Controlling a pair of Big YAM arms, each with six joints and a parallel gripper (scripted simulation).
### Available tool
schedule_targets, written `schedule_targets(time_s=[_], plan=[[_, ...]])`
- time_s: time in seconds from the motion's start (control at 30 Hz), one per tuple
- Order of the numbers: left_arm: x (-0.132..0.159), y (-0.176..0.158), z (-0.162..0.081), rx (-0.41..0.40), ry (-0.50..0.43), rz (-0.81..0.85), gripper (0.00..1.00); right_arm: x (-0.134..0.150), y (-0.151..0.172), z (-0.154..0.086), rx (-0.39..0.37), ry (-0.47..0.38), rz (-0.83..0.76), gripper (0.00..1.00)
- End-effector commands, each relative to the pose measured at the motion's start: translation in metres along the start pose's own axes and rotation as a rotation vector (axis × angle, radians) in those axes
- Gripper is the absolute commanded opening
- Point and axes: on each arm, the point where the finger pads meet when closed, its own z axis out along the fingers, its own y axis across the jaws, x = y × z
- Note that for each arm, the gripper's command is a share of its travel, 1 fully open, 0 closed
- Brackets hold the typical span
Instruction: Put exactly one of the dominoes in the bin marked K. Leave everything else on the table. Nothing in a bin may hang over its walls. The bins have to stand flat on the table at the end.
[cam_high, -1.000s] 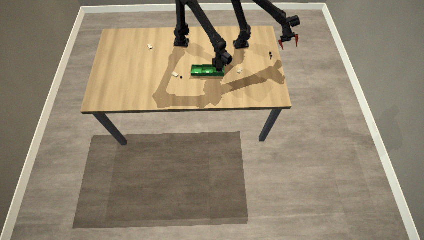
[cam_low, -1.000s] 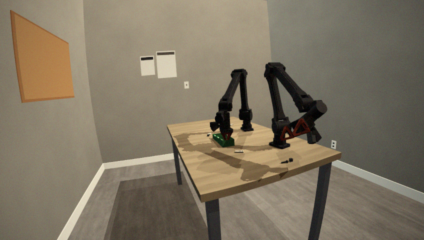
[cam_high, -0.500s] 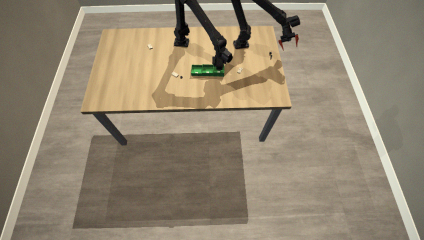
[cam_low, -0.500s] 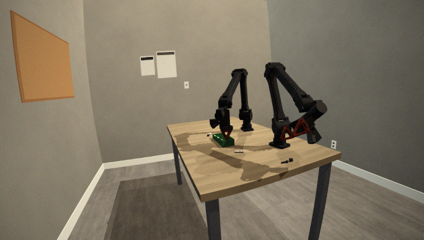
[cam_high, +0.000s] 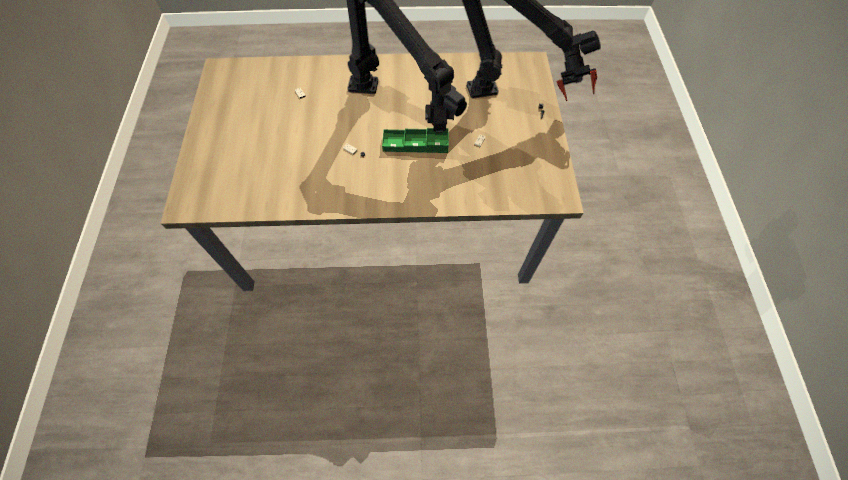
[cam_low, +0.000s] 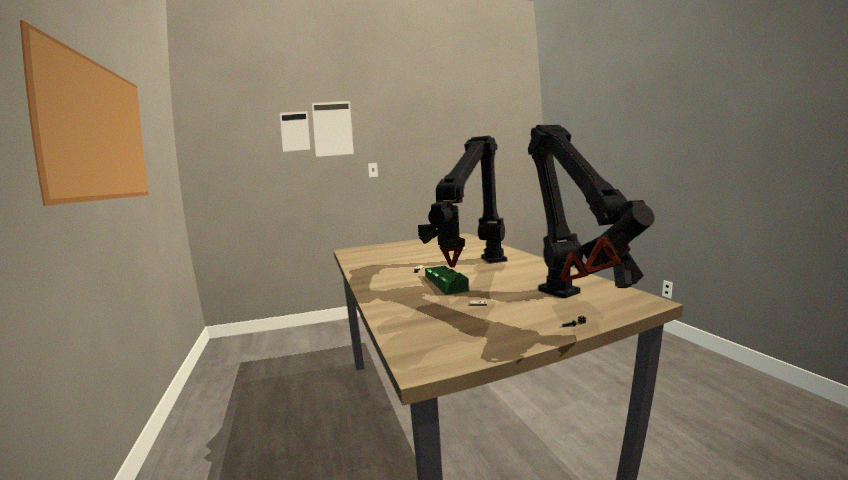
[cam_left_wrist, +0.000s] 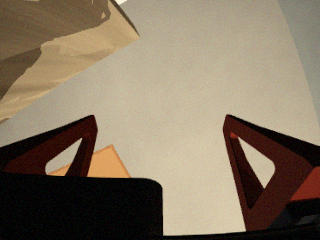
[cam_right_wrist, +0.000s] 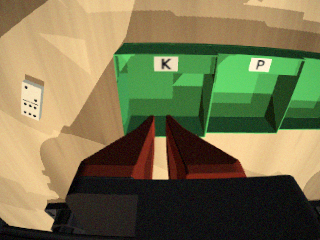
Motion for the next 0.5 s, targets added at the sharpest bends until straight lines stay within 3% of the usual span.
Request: schedule_targets(time_s=[0.0, 0.13, 0.17, 0.47], plan=[[0.001, -0.01, -0.005, 0.02, -0.005, 0.01, 1.0, 0.004, -0.008, 0.012, 0.036, 0.033, -0.002, 0.09], [0.001, -0.01, -0.005, 0.02, -0.005, 0.01, 1.0, 0.004, -0.008, 0.012, 0.036, 0.033, -0.002, 0.09], [0.001, -0.01, -0.005, 0.02, -0.005, 0.01, 1.0, -0.013, 0.01, -0.031, -0.031, -0.033, -0.002, 0.09], [0.001, -0.01, -0.005, 0.02, -0.005, 0.01, 1.0, -0.011, 0.008, -0.109, -0.033, -0.035, -0.002, 0.09]])
